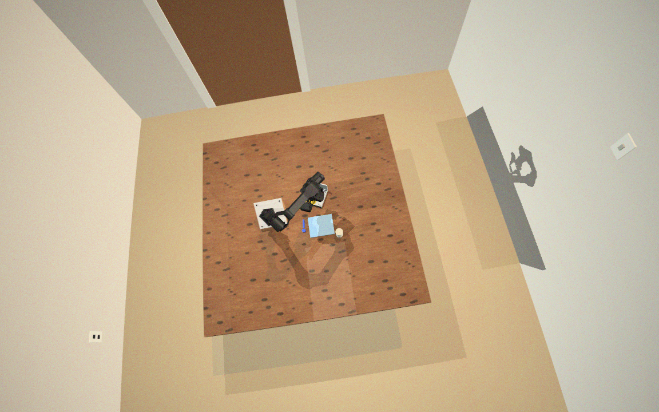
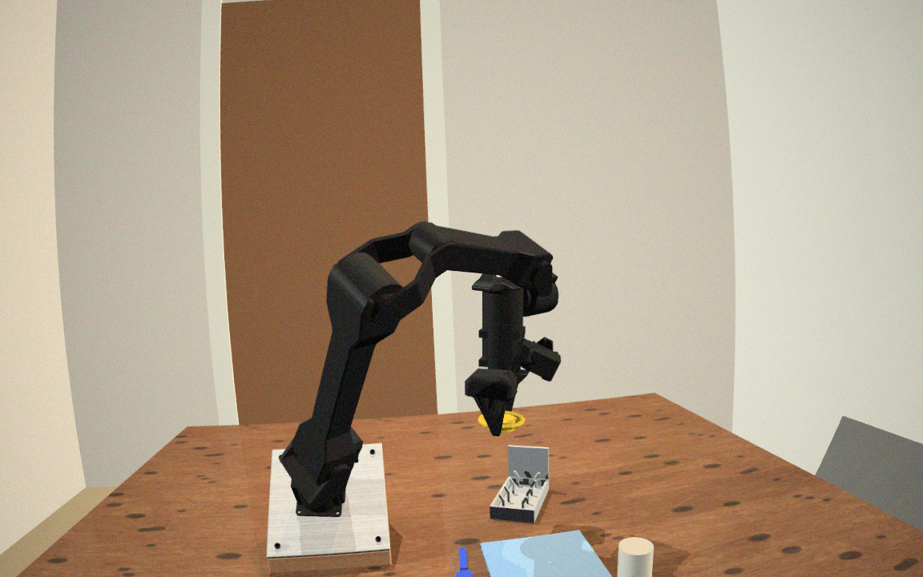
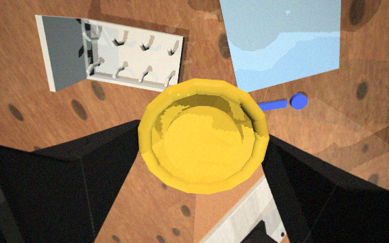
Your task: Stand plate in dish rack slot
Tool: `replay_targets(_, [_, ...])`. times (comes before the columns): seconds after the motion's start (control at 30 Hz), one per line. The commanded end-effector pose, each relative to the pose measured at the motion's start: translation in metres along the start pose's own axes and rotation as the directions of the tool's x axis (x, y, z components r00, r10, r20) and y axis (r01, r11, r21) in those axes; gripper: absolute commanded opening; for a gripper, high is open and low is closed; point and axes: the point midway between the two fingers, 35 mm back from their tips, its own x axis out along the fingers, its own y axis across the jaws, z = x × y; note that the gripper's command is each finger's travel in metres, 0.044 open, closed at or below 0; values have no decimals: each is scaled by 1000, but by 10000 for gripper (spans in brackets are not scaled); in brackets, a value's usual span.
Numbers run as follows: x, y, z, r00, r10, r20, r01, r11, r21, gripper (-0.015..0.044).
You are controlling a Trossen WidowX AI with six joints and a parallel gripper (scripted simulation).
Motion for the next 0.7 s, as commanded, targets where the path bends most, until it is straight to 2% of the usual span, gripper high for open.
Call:
replay_targets(0.0, [12,1,-3,998,29,-58,-33,998,-55,0])
replay_targets(0.37, [44,8,-8,965,158,-210,-204,955,-215,0])
replay_targets(0.67, [65,14,-12,910,284,-301,-377,868,-323,0])
